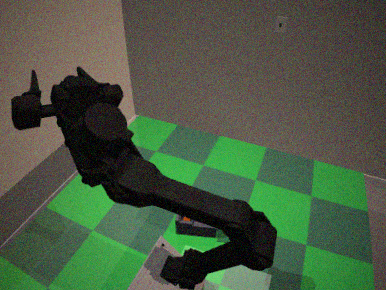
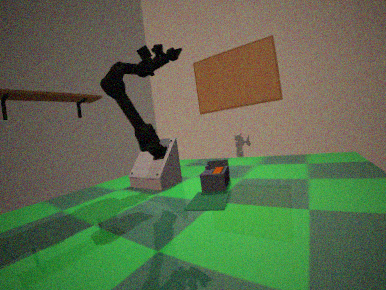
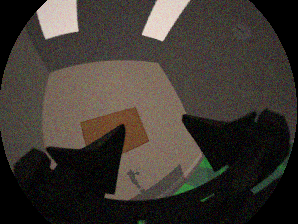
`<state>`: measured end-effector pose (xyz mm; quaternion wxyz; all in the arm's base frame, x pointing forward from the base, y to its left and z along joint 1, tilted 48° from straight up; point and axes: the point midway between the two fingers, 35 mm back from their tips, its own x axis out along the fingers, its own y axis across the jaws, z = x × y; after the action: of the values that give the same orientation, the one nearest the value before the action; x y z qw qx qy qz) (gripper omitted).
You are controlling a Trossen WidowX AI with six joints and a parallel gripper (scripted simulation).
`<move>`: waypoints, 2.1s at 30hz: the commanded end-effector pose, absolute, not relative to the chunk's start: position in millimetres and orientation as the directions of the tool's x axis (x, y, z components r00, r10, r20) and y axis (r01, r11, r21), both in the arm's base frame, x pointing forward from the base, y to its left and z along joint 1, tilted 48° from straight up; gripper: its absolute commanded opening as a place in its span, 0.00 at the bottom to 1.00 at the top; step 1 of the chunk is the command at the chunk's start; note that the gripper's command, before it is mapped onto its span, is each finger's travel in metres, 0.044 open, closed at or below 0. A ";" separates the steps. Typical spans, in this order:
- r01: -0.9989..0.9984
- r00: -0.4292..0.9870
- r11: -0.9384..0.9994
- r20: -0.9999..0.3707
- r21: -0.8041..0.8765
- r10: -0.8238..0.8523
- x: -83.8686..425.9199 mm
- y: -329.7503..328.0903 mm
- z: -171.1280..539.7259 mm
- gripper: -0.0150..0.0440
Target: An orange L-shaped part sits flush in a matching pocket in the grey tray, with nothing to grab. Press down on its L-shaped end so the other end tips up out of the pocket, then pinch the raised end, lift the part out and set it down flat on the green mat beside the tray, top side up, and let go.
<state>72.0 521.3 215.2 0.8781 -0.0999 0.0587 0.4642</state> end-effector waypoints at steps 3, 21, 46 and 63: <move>-0.810 0.586 0.571 -0.242 -0.134 0.774 90.9 517.1 198.9 0.80; -0.500 0.682 0.781 -0.726 -0.374 0.089 266.7 359.1 26.3 0.56; -0.197 -0.085 0.682 -0.681 -0.704 -0.728 257.5 57.1 -45.0 0.56; -0.197 -0.085 0.680 -0.679 -0.706 -0.730 251.1 2.3 -95.1 0.56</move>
<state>252.2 8.9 -88.2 0.5894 -0.3250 0.7038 -0.2272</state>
